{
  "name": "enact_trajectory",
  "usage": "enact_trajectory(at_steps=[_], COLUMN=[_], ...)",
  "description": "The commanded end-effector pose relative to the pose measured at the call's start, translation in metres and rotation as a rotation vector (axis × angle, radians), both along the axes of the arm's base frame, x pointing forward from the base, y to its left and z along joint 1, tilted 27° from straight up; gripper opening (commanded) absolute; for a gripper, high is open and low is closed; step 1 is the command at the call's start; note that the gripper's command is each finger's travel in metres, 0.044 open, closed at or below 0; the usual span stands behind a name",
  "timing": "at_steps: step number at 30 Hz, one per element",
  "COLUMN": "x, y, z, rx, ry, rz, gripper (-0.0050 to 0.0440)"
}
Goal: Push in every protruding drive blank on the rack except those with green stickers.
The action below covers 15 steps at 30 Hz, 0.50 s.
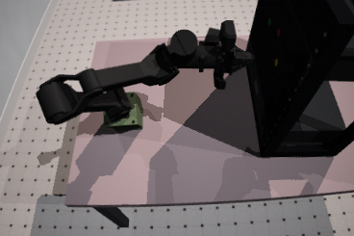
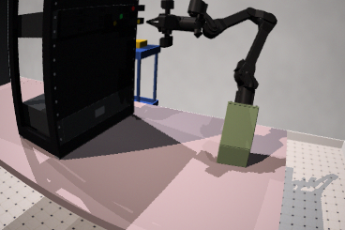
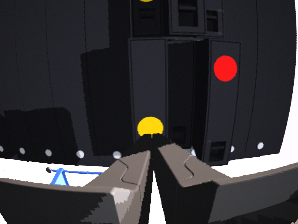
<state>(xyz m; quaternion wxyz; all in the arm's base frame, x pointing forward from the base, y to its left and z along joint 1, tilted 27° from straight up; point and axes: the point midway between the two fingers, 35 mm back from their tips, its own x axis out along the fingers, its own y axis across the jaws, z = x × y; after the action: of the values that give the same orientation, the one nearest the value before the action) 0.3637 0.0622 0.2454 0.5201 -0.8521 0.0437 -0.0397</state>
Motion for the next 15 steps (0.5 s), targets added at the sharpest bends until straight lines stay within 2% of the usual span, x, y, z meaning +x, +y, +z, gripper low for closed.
enact_trajectory(at_steps=[1,7,15], x=[0.009,0.034,0.036], y=[-0.002,-0.005,-0.005], z=[0.01,0.011,0.011], rx=[0.01,0.01,0.01], ry=[-0.021,-0.021,-0.021], rz=[0.003,0.003,0.003], gripper=[0.0,0.0,0.0])
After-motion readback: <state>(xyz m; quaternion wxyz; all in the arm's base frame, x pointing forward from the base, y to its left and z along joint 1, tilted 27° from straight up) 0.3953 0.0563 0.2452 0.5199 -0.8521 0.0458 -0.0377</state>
